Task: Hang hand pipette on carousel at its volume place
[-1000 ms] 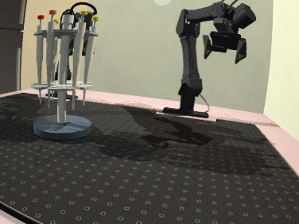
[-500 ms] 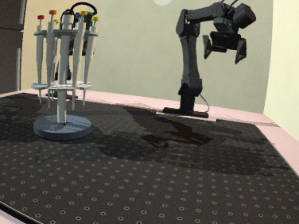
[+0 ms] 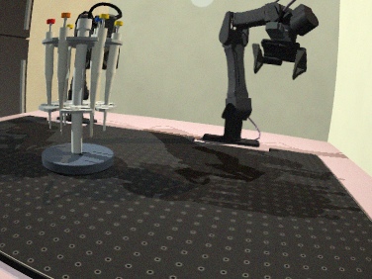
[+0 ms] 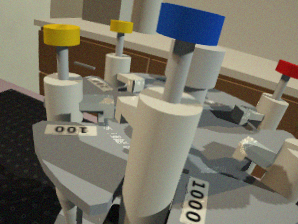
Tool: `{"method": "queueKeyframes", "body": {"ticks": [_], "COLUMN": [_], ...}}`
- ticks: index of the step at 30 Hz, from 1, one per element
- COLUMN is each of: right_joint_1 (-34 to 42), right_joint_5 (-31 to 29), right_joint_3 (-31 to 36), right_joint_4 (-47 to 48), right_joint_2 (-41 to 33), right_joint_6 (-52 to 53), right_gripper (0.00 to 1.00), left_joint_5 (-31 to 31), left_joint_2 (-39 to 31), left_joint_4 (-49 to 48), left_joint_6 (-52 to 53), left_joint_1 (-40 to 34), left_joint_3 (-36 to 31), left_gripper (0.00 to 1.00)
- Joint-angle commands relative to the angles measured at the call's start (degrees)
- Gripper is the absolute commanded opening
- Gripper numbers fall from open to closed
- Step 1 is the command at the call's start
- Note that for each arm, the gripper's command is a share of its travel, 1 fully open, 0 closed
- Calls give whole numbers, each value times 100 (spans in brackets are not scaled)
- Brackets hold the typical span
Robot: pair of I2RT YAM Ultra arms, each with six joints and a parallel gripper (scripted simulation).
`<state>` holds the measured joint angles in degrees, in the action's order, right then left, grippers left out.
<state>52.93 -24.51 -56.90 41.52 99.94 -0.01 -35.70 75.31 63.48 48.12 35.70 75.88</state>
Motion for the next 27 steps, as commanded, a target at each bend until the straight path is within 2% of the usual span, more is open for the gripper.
{"method": "queueKeyframes", "body": {"ticks": [1,2,4,5,8,27], "right_joint_1": [221,221,392,410,414,359], "right_joint_5": [-635,-635,-1219,-1290,-1335,-1353], "right_joint_3": [-312,-312,-483,-514,-543,-551], "right_joint_4": [43,43,-5,28,72,80], "right_joint_2": [106,106,247,268,89,90], "right_joint_6": [16,16,18,25,29,9], "right_gripper": [12,12,12,12,12,12], "left_joint_5": [-118,-118,-118,-118,-118,-118], "left_joint_2": [8,8,8,8,8,8], "left_joint_4": [-66,-66,-66,-66,-66,-66], "left_joint_6": [41,41,41,41,41,41], "left_joint_1": [53,53,53,53,53,53], "left_joint_3": [87,87,87,87,87,87], "left_gripper": [100,100,100,100,100,100]}}
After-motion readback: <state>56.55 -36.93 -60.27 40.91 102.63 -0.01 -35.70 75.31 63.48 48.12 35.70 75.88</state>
